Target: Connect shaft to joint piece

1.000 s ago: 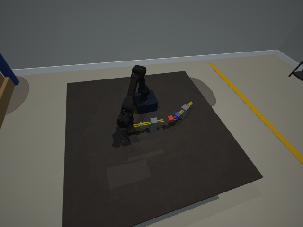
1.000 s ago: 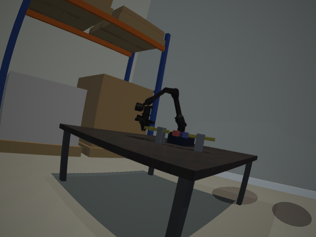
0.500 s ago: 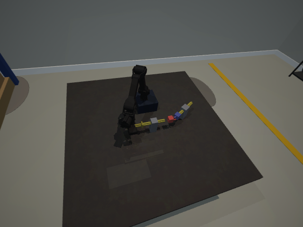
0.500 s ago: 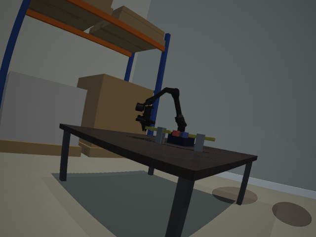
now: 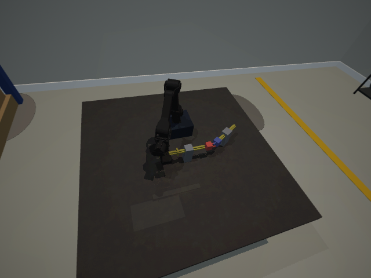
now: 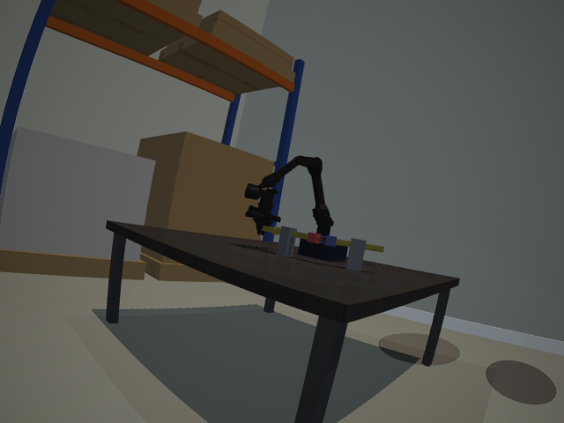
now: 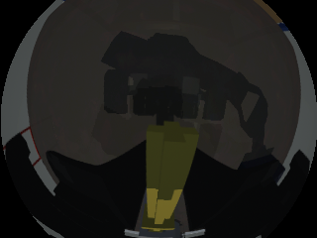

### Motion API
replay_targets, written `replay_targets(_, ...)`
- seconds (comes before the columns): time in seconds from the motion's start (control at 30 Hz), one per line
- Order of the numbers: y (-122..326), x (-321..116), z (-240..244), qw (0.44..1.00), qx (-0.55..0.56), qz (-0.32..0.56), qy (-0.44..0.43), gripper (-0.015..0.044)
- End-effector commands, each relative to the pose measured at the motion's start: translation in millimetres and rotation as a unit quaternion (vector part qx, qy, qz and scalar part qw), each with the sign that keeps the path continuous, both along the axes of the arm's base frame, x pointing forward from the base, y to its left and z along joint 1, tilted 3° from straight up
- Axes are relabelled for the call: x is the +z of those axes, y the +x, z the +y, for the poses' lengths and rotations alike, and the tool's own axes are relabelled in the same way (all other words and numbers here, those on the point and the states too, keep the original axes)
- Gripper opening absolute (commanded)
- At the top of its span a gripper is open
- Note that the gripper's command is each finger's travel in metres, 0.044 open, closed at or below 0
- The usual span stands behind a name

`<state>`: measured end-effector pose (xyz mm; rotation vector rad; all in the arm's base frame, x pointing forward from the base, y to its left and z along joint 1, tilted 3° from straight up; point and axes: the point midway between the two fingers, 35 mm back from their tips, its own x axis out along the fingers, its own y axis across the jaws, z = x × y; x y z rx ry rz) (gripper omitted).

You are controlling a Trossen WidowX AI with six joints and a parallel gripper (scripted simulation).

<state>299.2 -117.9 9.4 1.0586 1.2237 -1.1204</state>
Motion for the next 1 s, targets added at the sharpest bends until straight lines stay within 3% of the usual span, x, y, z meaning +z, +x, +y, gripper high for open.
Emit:
replay_targets(0.0, -1.0, -0.4, 8.5, 1.000, 0.001, -0.002, 0.003, 0.0000)
replay_targets(0.97, -6.3, -2.7, 42.4, 1.000, 0.000, 0.001, 0.000, 0.0000)
